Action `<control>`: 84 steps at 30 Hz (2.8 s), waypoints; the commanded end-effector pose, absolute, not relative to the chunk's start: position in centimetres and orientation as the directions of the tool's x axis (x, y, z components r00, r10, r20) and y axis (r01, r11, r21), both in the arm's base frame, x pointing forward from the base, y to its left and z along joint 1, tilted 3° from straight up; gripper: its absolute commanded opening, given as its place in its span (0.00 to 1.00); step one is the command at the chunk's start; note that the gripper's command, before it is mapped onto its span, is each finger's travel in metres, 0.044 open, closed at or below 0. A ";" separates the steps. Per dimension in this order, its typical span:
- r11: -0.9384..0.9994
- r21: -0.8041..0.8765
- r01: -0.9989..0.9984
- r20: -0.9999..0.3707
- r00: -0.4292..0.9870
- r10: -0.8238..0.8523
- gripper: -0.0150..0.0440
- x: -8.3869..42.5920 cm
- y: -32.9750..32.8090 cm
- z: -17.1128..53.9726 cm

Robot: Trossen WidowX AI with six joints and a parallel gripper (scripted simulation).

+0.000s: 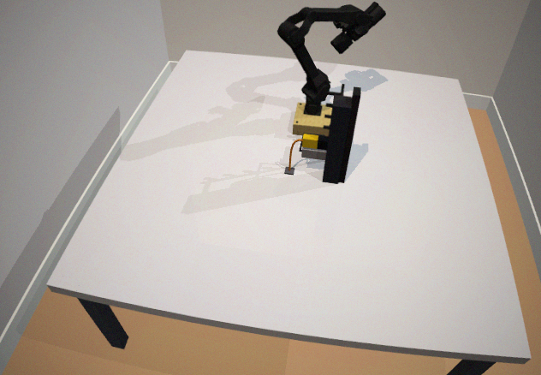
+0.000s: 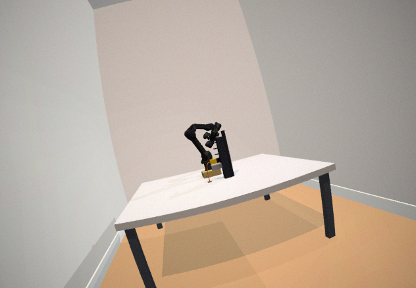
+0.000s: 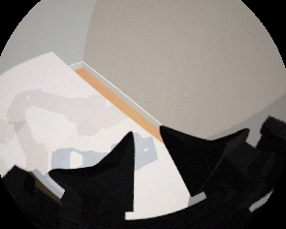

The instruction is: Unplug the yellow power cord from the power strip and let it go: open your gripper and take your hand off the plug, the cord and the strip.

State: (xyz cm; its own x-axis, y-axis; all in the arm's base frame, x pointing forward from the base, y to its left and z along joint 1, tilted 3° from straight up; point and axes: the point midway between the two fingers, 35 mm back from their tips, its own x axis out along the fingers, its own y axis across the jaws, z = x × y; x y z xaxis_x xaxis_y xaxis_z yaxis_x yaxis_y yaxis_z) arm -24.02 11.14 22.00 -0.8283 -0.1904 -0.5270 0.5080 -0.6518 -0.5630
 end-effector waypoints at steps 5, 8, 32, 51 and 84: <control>-0.809 -0.516 0.281 -0.546 -0.836 0.058 0.53 -21.6 17.4 23.1; -0.851 -0.495 0.174 -0.551 -0.820 0.153 0.53 -20.2 19.7 23.5; -0.320 -0.251 -0.913 -0.551 -0.137 0.823 0.53 5.8 32.2 27.9; 0.636 -0.012 -0.772 -0.481 0.562 0.673 0.53 26.9 23.3 32.1; 0.010 -0.006 1.000 -1.000 -0.006 -0.030 0.53 29.9 -2.9 14.5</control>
